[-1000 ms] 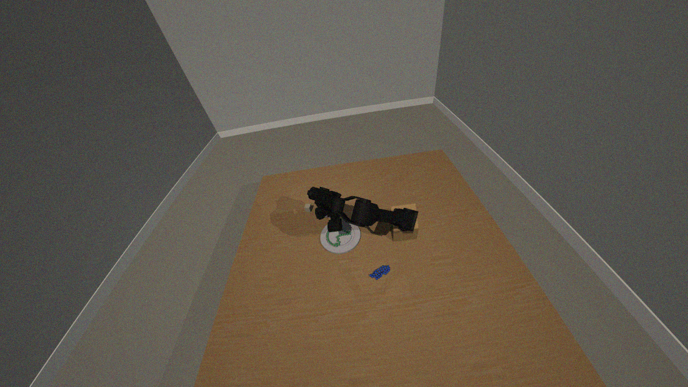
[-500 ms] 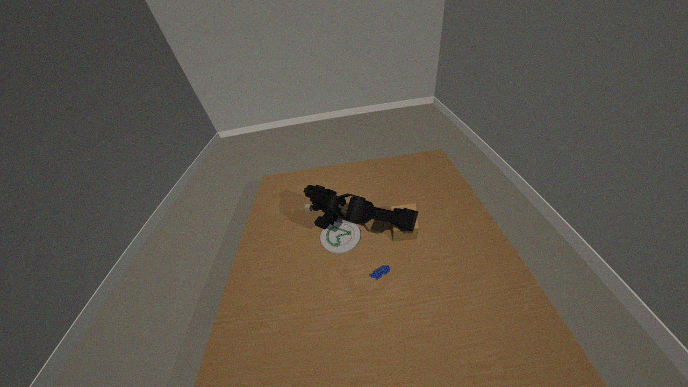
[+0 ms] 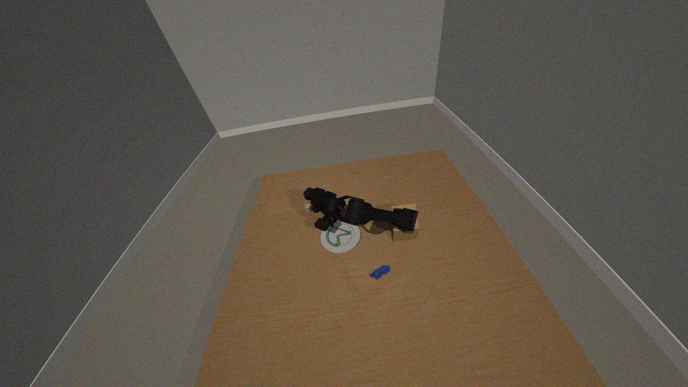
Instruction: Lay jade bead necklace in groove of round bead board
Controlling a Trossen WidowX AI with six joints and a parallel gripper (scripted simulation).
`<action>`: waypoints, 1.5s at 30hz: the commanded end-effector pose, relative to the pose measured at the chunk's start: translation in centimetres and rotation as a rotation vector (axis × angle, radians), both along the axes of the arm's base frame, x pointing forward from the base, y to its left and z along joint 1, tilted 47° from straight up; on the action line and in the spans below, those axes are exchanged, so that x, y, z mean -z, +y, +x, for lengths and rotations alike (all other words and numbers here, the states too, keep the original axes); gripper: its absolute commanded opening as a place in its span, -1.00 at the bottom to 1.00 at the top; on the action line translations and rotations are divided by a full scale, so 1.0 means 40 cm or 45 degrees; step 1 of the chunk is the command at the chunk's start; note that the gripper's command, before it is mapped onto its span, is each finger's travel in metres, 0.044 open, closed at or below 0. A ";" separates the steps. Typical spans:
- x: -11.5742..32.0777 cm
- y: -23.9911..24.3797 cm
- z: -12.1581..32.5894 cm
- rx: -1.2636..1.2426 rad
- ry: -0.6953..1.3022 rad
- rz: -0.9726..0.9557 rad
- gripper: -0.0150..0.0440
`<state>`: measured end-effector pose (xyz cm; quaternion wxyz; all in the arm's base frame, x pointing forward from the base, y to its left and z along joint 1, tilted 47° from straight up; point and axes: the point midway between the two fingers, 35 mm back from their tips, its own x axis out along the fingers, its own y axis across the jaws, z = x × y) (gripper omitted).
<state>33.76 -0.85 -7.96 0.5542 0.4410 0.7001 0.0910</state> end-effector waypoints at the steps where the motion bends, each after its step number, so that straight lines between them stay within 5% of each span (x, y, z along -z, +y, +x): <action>1: 0.013 0.011 -0.003 0.006 0.010 0.007 -0.08; 19: 0.051 0.050 -0.008 0.009 0.024 0.014 -0.08; 24: 0.045 0.048 -0.006 0.002 0.015 0.009 -0.49; 45: 0.045 0.048 -0.006 0.002 0.015 0.009 -0.49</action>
